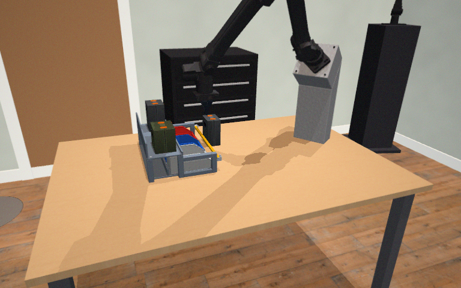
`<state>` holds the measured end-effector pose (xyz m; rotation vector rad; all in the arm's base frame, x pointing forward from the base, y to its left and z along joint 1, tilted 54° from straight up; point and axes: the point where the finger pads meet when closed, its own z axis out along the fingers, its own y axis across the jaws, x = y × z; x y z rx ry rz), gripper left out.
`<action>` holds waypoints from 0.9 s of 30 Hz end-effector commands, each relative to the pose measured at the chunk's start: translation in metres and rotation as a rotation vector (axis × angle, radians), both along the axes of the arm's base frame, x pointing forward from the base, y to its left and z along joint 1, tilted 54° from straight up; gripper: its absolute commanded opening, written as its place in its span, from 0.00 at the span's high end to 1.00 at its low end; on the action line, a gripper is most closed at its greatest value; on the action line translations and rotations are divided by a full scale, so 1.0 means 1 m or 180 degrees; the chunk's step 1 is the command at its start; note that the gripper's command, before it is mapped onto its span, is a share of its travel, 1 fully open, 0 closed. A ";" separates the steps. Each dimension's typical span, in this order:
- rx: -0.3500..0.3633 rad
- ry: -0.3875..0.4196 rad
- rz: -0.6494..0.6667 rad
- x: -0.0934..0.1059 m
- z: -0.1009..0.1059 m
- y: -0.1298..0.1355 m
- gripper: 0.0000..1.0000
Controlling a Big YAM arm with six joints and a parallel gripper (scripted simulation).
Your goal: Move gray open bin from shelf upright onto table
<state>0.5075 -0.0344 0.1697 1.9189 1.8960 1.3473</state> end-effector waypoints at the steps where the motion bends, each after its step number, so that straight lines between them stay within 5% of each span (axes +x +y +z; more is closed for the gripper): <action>1: -0.0012 -0.0085 0.0018 0.015 0.007 0.006 1.00; 5: -0.0012 -0.0084 0.0018 0.017 0.004 0.008 1.00; 6: -0.0038 -0.0182 0.0009 0.017 0.019 0.008 1.00; 8: -0.0011 -0.0082 0.0018 0.021 0.001 0.011 1.00; 13: -0.0005 -0.0062 0.0018 0.023 -0.006 0.014 1.00; 17: -0.0028 -0.0156 -0.0014 0.024 0.007 0.010 1.00; 27: -0.0032 -0.0144 0.0000 0.023 0.004 0.011 1.00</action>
